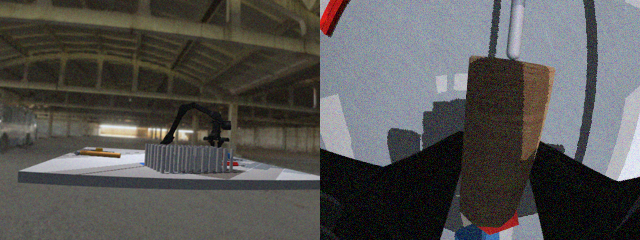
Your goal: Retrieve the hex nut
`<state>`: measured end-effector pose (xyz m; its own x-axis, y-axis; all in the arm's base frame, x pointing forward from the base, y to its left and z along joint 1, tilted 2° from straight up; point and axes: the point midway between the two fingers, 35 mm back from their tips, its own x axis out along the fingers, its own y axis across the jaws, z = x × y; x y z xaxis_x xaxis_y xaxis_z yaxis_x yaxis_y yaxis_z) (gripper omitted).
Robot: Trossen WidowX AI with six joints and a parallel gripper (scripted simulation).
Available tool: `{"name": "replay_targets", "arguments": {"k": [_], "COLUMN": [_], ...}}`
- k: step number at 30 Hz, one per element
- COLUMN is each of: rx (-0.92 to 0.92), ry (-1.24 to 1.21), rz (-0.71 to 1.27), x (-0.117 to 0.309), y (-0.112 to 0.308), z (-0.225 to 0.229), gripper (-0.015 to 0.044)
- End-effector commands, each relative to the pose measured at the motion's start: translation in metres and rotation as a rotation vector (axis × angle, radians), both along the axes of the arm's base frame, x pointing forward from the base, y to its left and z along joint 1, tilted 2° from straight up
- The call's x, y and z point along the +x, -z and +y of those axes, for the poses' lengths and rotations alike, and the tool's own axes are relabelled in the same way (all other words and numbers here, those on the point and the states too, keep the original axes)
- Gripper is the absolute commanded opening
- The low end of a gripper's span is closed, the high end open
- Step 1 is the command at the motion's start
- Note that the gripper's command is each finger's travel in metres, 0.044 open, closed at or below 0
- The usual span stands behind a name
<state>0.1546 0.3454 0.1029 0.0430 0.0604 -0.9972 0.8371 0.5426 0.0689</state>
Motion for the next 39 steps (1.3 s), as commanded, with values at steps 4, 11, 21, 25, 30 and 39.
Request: {"name": "replay_targets", "arguments": {"k": [4, 11, 21, 25, 30, 39], "rx": [-0.002, -0.004, -0.005, -0.005, -0.003, 0.0], "ry": [0.002, 0.0, 0.001, 0.002, 0.003, 0.004], "rz": [0.0, -0.001, -0.001, -0.001, -0.002, -0.004], "x": [0.005, 0.014, 0.015, 0.015, 0.016, 0.016], "y": [-0.003, 0.003, 0.012, 0.019, 0.027, 0.041], "z": [-0.013, -0.037, -0.035, -0.034, -0.033, -0.03], "gripper": [0.0, 0.0, 0.0, 0.0, 0.0, 0.0]}}
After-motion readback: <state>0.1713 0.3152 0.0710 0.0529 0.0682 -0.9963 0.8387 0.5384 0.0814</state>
